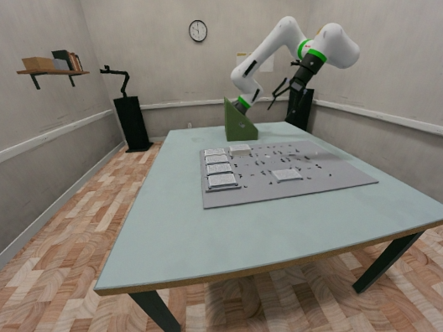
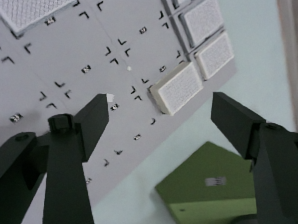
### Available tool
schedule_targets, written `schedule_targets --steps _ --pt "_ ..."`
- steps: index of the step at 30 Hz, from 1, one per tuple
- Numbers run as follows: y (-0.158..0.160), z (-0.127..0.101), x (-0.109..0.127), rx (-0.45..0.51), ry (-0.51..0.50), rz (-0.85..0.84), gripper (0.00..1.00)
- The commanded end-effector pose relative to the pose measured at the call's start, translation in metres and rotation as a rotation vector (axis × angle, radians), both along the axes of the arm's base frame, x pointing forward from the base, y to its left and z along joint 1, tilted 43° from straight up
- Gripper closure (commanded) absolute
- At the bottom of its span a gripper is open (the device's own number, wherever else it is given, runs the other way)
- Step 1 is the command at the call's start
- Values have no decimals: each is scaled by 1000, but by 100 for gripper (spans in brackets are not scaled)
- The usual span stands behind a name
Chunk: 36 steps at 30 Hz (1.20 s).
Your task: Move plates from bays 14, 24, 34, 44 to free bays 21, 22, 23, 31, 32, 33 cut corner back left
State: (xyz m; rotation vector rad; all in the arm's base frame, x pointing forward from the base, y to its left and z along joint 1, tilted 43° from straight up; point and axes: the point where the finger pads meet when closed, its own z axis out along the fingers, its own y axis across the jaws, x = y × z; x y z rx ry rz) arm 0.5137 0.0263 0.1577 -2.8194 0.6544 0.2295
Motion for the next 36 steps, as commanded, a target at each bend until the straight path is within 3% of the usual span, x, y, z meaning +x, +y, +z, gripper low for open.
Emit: schedule_targets --steps 1,21,23,36 --pt "3 -16 2 30 21 -64 30" --pt "21 -101 17 233 202 -527 30" --pt "21 -101 17 233 202 -527 30" --pt "26 -157 36 383 361 -901 30"
